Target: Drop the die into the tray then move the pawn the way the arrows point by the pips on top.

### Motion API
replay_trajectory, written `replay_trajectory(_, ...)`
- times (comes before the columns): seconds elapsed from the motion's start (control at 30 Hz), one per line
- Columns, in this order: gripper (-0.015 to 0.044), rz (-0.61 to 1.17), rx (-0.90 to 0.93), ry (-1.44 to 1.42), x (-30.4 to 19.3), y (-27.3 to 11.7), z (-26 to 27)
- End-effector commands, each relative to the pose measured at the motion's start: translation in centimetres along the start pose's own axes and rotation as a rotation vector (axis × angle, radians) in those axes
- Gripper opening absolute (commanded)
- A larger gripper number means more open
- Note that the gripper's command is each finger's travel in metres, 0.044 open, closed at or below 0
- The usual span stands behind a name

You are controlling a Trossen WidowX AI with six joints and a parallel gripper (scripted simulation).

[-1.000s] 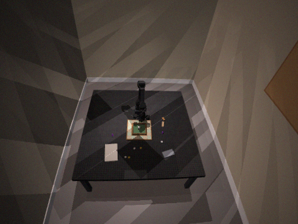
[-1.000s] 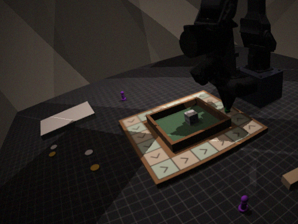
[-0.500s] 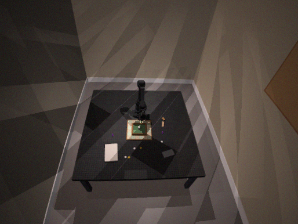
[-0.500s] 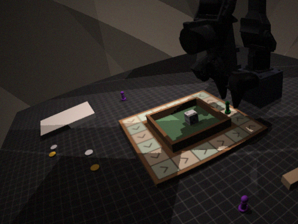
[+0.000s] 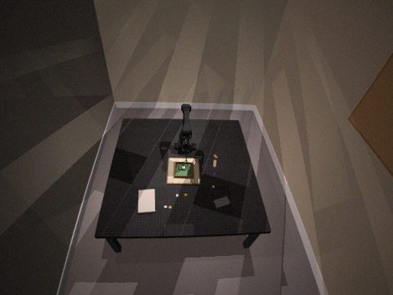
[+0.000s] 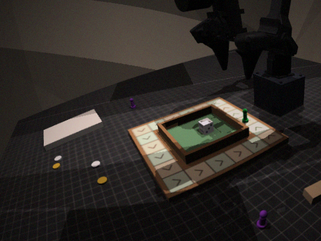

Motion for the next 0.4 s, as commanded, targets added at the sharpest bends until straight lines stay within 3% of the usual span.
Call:
replay_trajectory(0.0, 0.044, -0.009, -0.005, -0.048, -0.22, -2.7, -0.71)
replay_trajectory(0.37, 0.044, -0.011, -0.002, -0.03, -0.07, -1.89, -0.48)
Point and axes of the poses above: the point midway between the two fingers, 35 mm back from their tips, its own y axis out along the fingers, its own z axis across the jaws, x = y × z, the point moved 5 cm from there along -y, back along the fingers, and after that the axes turned 9 degrees about -y, right-handed, at the moved point
